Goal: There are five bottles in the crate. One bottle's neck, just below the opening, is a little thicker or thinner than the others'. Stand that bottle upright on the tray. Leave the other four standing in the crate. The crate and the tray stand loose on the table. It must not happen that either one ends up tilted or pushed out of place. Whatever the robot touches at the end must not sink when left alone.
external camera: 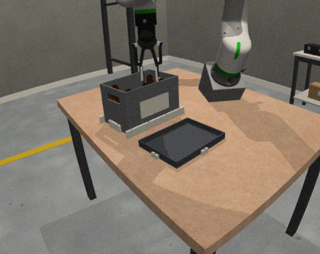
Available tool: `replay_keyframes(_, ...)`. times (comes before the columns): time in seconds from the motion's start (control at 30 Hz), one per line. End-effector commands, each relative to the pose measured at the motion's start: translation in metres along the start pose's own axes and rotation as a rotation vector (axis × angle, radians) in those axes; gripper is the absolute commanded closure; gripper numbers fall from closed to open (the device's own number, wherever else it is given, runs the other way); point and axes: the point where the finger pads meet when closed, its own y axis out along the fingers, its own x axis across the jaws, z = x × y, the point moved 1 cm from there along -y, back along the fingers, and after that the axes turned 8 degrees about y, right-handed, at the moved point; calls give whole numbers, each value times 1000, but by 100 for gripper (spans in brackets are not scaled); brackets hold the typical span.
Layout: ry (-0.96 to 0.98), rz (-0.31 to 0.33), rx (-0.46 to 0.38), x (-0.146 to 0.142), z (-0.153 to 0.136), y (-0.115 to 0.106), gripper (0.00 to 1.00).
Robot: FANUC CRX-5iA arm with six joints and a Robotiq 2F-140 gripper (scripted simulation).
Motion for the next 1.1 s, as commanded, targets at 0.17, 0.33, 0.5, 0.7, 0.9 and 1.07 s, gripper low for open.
replay_keyframes(0.17, 0, 1, 1, 0, 0, -1, 56)
replay_keyframes(0.33, 0, 1, 1, 0, 0, -1, 56)
replay_keyframes(0.5, 0, 1, 1, 0, 0, -1, 56)
replay_keyframes(0.7, 0, 1, 1, 0, 0, -1, 90)
replay_keyframes(0.9, 0, 1, 1, 0, 0, -1, 90)
replay_keyframes(1.07, 0, 1, 1, 0, 0, -1, 90)
